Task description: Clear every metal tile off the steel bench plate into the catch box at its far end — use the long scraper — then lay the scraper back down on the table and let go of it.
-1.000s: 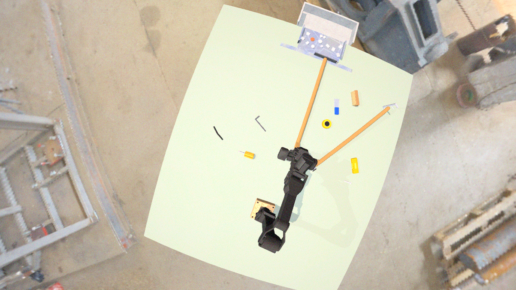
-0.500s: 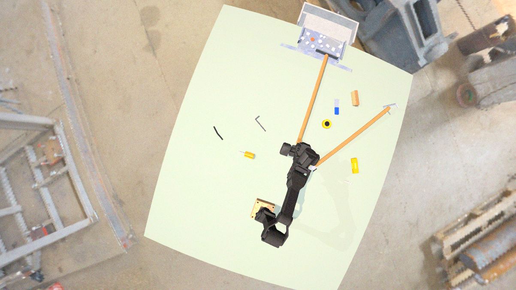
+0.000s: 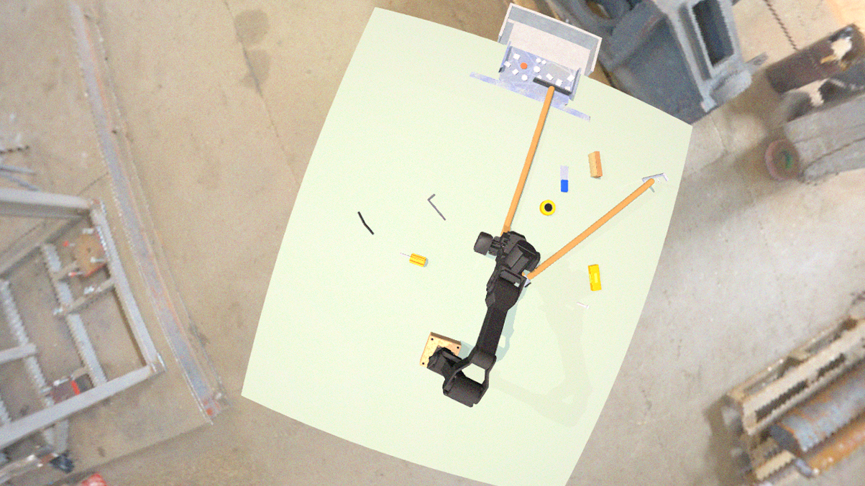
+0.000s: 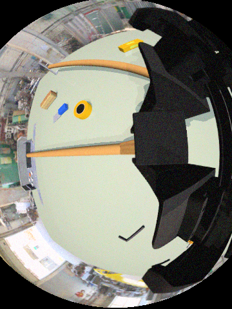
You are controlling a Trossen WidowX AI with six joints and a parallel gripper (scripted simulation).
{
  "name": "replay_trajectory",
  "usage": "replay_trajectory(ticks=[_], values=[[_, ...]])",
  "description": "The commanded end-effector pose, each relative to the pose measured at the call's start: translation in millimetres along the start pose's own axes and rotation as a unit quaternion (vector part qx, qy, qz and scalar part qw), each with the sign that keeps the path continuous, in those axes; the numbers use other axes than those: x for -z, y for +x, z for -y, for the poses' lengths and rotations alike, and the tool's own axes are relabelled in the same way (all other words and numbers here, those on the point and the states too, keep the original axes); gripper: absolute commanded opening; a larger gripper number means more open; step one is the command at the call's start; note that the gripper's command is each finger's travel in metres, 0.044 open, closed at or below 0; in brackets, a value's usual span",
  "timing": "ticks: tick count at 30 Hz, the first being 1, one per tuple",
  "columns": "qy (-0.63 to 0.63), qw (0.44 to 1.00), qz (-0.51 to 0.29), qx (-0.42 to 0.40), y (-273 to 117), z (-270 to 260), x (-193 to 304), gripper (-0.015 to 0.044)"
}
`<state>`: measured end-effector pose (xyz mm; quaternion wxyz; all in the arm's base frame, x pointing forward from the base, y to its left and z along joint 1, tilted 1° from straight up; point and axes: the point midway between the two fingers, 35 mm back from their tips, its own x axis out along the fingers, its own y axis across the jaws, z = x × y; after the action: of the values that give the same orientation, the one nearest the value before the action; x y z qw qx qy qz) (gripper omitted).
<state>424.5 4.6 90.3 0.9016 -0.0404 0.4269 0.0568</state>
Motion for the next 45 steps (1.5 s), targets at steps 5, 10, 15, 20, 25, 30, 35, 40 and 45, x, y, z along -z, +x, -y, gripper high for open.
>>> replay_trajectory(ticks=[5, 10, 15, 20, 25, 30, 35, 40, 45], values=[[0.000, 1.000, 0.007, 0.003, 4, 2, -15, 0.0000], [0.000, 1.000, 0.007, 0.003, 8, 2, -22, 0.0000], [0.000, 1.000, 0.008, 0.003, 12, 2, -29, 0.0000], [0.000, 1.000, 0.008, 0.003, 17, 2, -36, 0.0000], [0.000, 1.000, 0.008, 0.003, 21, 3, -43, 0.0000], [0.000, 1.000, 0.009, 0.003, 25, 3, -49, 0.0000], [0.000, 1.000, 0.009, 0.003, 30, 3, -55, 0.0000], [0.000, 1.000, 0.009, 0.003, 34, 3, -62, 0.0000], [0.000, 1.000, 0.010, 0.003, 38, 3, -67, 0.0000]])
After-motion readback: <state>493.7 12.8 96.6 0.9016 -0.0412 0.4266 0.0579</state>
